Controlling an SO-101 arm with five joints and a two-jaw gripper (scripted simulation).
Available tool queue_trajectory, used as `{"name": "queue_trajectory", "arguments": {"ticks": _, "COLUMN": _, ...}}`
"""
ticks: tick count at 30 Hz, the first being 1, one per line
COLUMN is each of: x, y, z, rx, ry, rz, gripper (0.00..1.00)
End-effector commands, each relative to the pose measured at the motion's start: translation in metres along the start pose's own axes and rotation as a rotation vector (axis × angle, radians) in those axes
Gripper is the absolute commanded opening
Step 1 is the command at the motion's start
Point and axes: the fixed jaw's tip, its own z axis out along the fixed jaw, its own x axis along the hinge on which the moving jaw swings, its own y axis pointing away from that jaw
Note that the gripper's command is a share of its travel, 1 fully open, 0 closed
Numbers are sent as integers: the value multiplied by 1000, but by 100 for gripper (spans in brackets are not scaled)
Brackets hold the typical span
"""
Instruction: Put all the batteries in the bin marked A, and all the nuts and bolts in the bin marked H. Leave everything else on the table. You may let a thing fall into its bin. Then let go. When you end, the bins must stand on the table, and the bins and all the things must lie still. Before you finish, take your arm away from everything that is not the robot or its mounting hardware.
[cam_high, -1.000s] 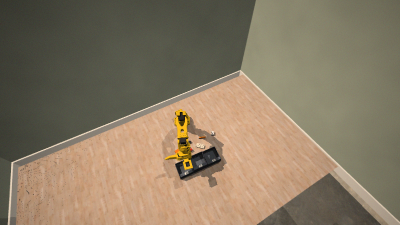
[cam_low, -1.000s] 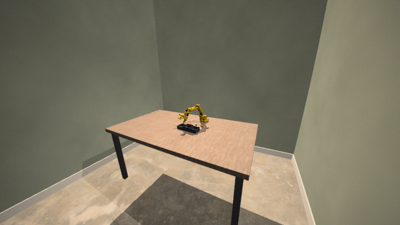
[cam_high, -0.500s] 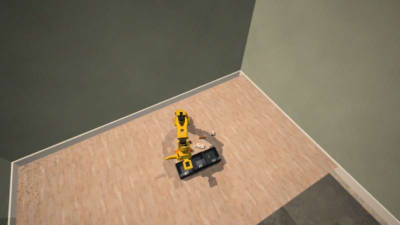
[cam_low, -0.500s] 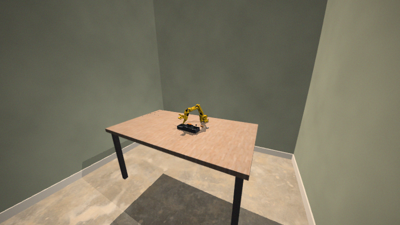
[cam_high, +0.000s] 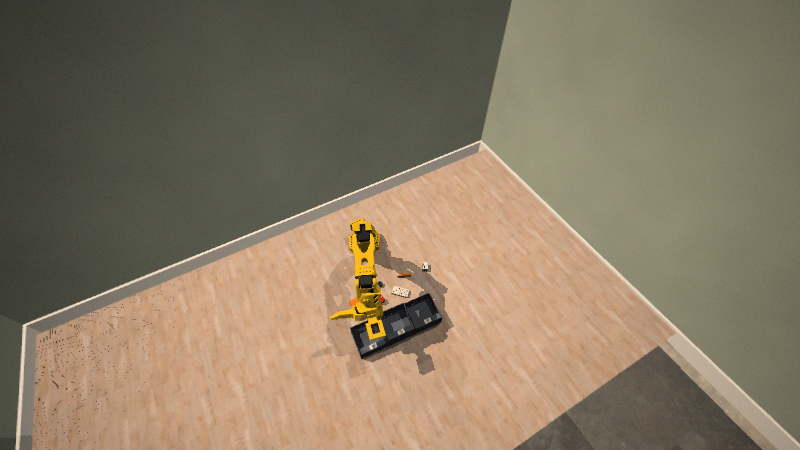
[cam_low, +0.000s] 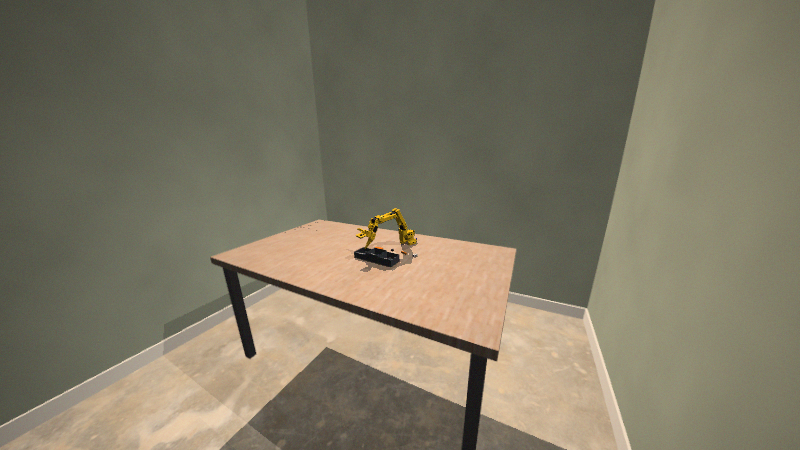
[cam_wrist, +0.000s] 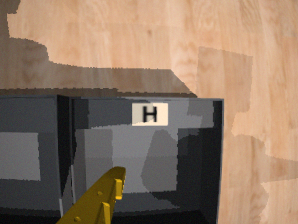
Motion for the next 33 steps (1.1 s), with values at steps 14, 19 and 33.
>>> {"name": "queue_trajectory", "arguments": {"ticks": 14, "x": -17, "y": 29, "z": -18, "rx": -45, "ry": -41, "rz": 31, "gripper": 100}}
{"name": "queue_trajectory", "arguments": {"ticks": 19, "x": -18, "y": 53, "z": -27, "rx": -86, "ry": -24, "rz": 52, "gripper": 100}}
{"name": "queue_trajectory", "arguments": {"ticks": 33, "x": -17, "y": 73, "z": -34, "rx": -119, "ry": -7, "rz": 70, "gripper": 100}}
